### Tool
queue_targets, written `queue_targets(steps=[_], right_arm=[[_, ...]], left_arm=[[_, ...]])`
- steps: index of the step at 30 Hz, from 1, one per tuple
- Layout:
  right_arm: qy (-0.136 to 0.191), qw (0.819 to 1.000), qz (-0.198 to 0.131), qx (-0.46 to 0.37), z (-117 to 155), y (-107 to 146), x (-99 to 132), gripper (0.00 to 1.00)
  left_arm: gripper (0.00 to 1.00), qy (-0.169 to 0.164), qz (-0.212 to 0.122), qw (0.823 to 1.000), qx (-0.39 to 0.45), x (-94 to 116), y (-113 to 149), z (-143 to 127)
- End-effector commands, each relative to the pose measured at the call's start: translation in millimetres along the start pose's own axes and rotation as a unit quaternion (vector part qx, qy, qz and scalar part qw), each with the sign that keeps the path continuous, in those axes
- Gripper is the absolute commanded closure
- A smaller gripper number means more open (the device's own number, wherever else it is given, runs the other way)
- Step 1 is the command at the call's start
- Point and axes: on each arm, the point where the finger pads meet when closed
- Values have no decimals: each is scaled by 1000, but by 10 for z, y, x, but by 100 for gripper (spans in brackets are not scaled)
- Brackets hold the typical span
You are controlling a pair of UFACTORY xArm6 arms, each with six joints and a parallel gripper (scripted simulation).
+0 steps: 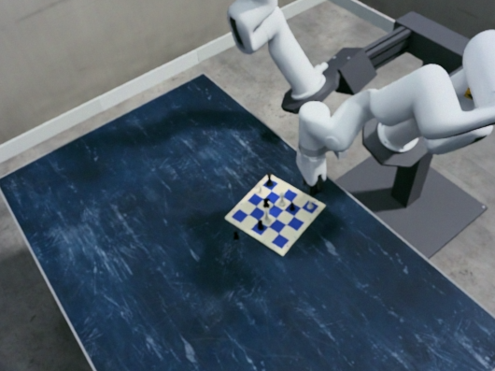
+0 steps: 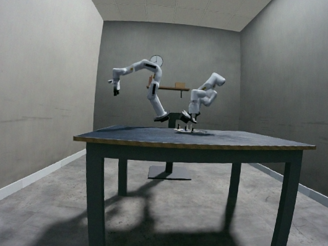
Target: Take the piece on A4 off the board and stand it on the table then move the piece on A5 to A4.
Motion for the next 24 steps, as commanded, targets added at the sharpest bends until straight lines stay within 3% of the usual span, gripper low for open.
queue_targets(steps=[1, 24], right_arm=[[0, 1000, 2, 0, 0, -9, 14, 0], [0, 1000, 2, 0, 0, -9, 14, 0]], left_arm=[[65, 0, -2, 1000, 1, 9, 13, 1], [65, 0, -2, 1000, 1, -50, 13, 0]])
Point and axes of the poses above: on each arm, the point where the finger pads meet when closed, its own x axis back along the fingers, its own z axis across the jaws, y = z × x, and after that the axes turned 4 degrees about -x, right-handed
